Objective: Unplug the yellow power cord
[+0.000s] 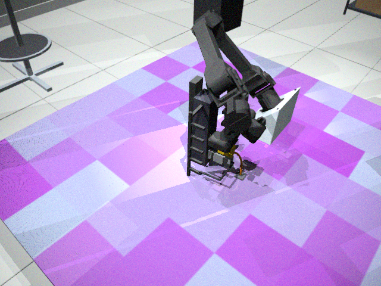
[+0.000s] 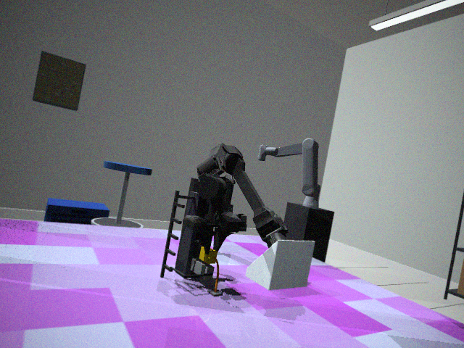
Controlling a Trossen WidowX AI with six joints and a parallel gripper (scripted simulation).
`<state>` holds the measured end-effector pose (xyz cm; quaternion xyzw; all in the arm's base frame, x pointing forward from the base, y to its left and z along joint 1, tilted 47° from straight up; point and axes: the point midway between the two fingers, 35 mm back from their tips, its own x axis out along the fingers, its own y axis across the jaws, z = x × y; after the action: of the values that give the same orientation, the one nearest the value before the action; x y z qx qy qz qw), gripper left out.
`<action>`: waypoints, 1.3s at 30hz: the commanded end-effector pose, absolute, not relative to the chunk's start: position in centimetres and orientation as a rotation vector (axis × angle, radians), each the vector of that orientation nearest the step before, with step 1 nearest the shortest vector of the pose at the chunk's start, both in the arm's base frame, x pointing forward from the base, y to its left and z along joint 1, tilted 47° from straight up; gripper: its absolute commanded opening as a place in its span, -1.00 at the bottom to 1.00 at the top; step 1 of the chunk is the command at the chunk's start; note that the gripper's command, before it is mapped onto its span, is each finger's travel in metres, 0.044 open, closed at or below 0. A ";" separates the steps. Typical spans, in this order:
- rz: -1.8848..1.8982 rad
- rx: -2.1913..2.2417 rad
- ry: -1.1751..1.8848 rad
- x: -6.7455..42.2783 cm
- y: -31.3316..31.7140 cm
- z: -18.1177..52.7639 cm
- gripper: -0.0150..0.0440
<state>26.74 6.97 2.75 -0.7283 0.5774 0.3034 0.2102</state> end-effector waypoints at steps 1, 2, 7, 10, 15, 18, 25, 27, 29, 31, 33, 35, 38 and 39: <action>0.846 -2.026 1.606 26.7 7.1 2.7 -0.49; 0.847 -2.026 1.605 26.7 7.2 2.6 -0.49; 0.848 -2.026 1.604 26.6 7.7 2.1 -0.49; 0.848 -2.026 1.603 26.5 8.1 1.7 -0.49; 0.849 -2.026 1.602 26.4 8.7 1.1 -0.49; 0.850 -2.026 1.601 26.3 9.0 0.8 -0.49; 0.850 -2.026 1.600 26.0 9.9 0.1 -0.49; 0.851 -2.027 1.599 25.9 10.1 -0.1 -0.49; 0.851 -2.027 1.599 25.8 10.4 -0.3 -0.49; 0.847 -2.030 1.600 26.0 9.8 -0.1 -0.31; 0.846 -2.031 1.601 26.0 9.6 0.0 -0.14; 0.846 -2.031 1.601 26.0 9.6 0.0 0.04; 0.846 -2.031 1.601 26.0 9.6 0.0 0.31; 0.846 -2.031 1.601 26.0 9.6 0.0 0.40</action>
<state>25.90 9.60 -0.05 -0.7280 0.5776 0.3051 0.2082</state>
